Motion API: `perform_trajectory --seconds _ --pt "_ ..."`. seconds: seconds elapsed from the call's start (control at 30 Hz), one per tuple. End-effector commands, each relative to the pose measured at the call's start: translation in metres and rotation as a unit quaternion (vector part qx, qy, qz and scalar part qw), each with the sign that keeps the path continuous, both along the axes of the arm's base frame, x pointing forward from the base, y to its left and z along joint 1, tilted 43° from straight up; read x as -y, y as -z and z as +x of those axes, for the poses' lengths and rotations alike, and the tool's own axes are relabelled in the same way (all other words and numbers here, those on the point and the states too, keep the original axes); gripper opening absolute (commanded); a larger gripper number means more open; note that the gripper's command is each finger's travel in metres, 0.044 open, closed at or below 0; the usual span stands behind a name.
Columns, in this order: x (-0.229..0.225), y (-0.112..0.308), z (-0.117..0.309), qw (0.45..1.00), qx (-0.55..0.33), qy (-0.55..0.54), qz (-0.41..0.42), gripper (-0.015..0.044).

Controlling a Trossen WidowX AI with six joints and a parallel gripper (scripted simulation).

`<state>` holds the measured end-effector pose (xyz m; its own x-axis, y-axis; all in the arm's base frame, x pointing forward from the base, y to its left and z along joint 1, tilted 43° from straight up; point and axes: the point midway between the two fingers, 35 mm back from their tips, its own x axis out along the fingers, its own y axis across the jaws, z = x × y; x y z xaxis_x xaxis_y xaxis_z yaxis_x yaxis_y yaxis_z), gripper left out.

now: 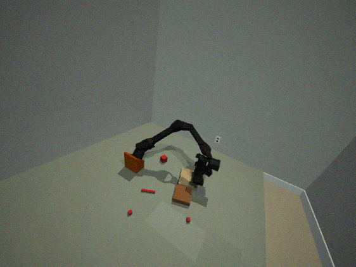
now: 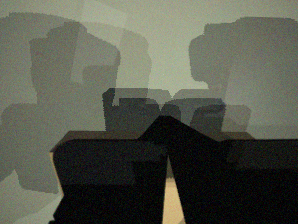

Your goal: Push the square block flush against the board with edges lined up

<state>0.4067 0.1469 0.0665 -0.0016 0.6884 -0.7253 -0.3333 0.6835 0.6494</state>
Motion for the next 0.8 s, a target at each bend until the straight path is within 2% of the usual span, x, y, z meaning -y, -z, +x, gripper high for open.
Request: perform_trajectory --seconds 0.0,0.23,0.77 --pt "0.001 0.003 -0.009 1.000 -0.006 -0.002 0.000 0.0000" --pt "0.003 0.005 -0.015 1.000 -0.006 -0.002 0.000 0.0000" --pt "-0.003 -0.001 0.008 1.000 -0.005 -0.002 0.000 0.0000"
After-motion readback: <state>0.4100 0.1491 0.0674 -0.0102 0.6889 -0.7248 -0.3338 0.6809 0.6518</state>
